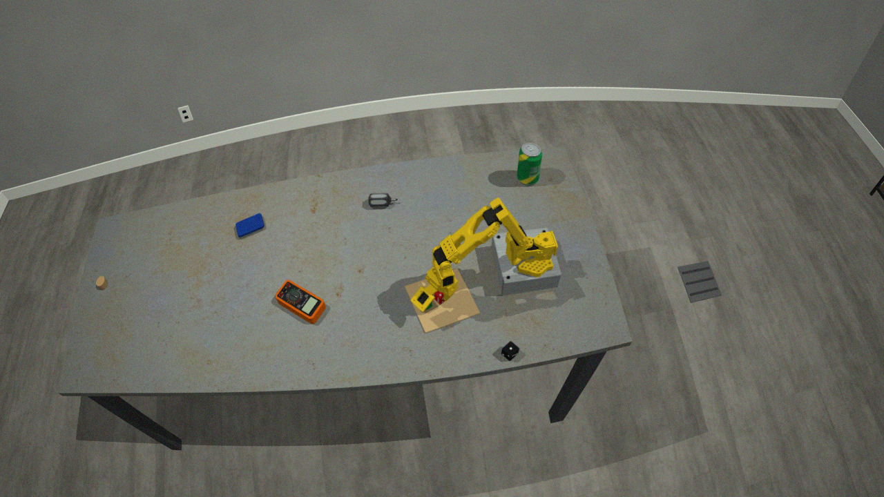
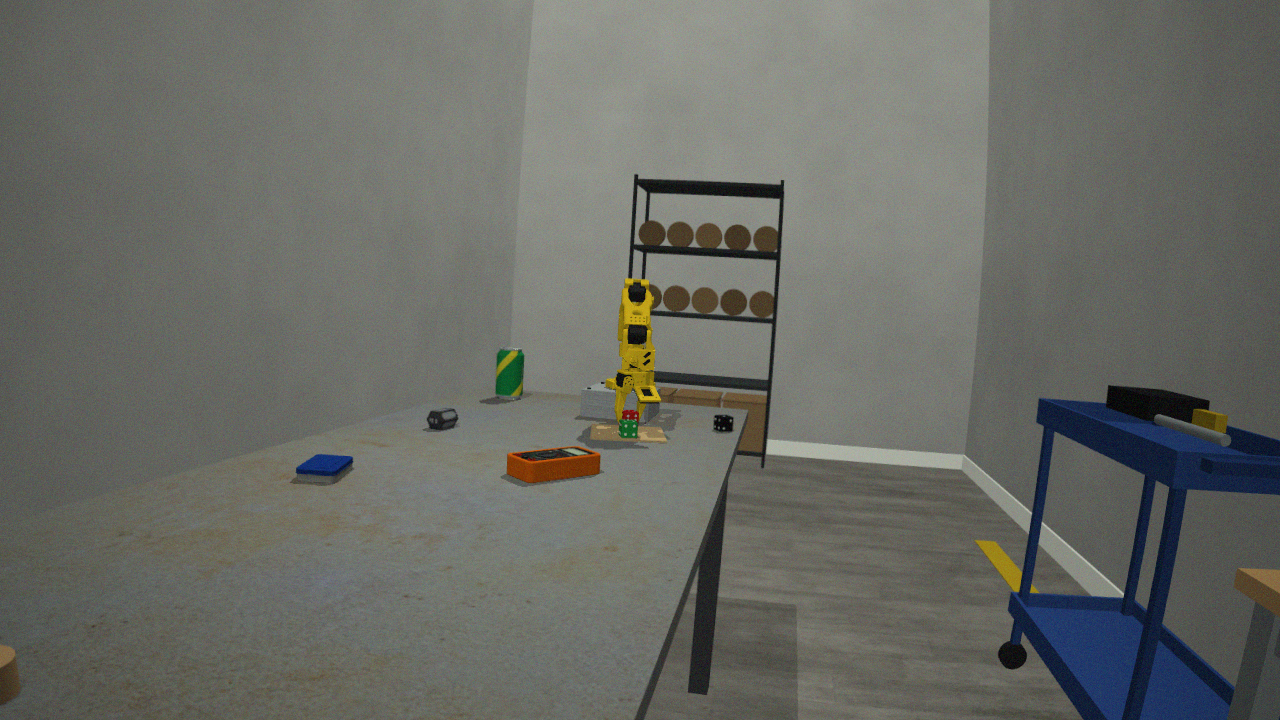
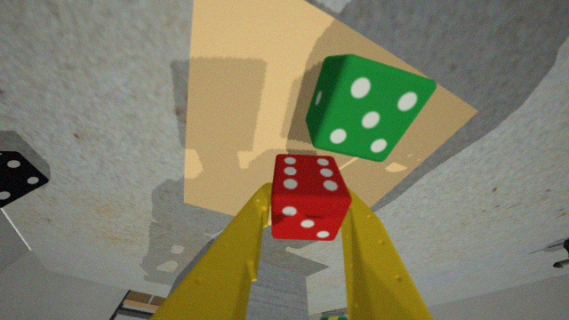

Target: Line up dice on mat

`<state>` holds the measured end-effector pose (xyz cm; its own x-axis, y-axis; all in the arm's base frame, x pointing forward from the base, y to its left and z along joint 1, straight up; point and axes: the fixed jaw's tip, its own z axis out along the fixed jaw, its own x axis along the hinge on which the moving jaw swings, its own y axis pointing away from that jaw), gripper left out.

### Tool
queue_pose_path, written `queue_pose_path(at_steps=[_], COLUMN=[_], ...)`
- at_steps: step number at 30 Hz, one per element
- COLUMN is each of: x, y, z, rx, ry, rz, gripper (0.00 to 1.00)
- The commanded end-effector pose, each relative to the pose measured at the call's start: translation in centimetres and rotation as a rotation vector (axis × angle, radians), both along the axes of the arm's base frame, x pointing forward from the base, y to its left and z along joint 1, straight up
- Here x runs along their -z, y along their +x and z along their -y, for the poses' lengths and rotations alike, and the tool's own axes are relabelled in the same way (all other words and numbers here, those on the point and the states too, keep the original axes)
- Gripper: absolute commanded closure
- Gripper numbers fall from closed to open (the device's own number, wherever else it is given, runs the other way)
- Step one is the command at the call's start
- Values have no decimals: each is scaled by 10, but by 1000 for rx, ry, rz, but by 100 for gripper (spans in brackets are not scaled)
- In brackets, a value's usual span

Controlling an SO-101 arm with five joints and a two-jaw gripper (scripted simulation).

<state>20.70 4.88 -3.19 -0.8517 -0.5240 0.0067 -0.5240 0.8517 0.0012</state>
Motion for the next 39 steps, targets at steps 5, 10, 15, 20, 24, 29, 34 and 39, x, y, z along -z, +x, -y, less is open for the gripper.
queue_pose_path(at_steps=[5,10,15,20,24,29,34,39], x=[8,8,11,14,14,15,15,16], y=[-5,-5,-5,-5,-5,-5,-5,-5], z=[3,3,3,3,3,3,3,3], rx=[11,11,11,11,11,11,11,11], ry=[-3,-3,-3,-3,-3,-3,-3,-3], rz=[-24,-24,-24,-24,-24,-24,-24,-24], gripper=[100,100,100,100,100,100,100,100])
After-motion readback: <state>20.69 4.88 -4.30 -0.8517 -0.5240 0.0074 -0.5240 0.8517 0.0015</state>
